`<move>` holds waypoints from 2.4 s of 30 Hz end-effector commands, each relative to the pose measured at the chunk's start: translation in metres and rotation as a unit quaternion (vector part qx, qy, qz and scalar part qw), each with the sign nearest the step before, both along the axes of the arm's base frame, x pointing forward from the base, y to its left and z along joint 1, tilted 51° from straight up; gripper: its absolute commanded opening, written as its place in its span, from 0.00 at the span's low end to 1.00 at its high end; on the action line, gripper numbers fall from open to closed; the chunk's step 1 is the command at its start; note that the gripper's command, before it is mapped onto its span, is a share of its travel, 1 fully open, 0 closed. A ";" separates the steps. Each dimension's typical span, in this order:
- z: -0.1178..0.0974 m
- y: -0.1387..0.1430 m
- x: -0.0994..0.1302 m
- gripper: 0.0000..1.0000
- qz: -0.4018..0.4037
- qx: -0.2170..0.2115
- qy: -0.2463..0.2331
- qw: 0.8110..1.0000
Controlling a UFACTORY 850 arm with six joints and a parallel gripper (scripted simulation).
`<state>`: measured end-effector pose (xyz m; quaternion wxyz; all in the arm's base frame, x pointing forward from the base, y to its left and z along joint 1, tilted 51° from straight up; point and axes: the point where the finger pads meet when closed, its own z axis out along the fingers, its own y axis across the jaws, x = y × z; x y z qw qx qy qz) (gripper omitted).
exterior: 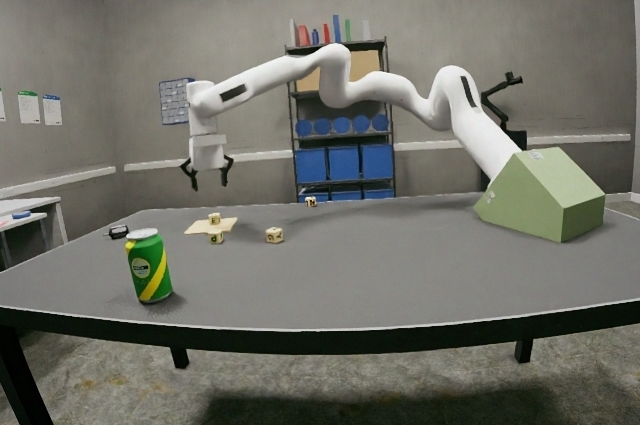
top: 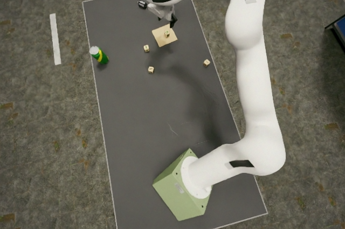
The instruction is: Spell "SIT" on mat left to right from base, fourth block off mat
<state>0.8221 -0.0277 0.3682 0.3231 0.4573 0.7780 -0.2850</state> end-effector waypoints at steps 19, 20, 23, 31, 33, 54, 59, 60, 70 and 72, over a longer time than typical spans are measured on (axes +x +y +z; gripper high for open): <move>-0.005 -0.006 0.003 1.00 0.190 -0.071 0.226 0.953; -0.005 -0.006 0.003 1.00 0.199 -0.074 0.236 0.948; -0.006 -0.007 0.003 1.00 0.224 -0.084 0.265 0.934; -0.007 -0.009 0.004 1.00 0.272 -0.102 0.321 0.901; -0.008 -0.010 0.004 1.00 0.287 -0.108 0.339 0.889; -0.009 -0.011 0.005 0.69 0.314 -0.118 0.371 0.866; -0.009 -0.011 0.005 0.69 0.314 -0.118 0.371 0.866; -0.009 -0.011 0.005 0.69 0.314 -0.118 0.371 0.866; -0.009 -0.011 0.005 0.69 0.314 -0.118 0.371 0.866; -0.009 -0.011 0.005 0.69 0.314 -0.118 0.371 0.866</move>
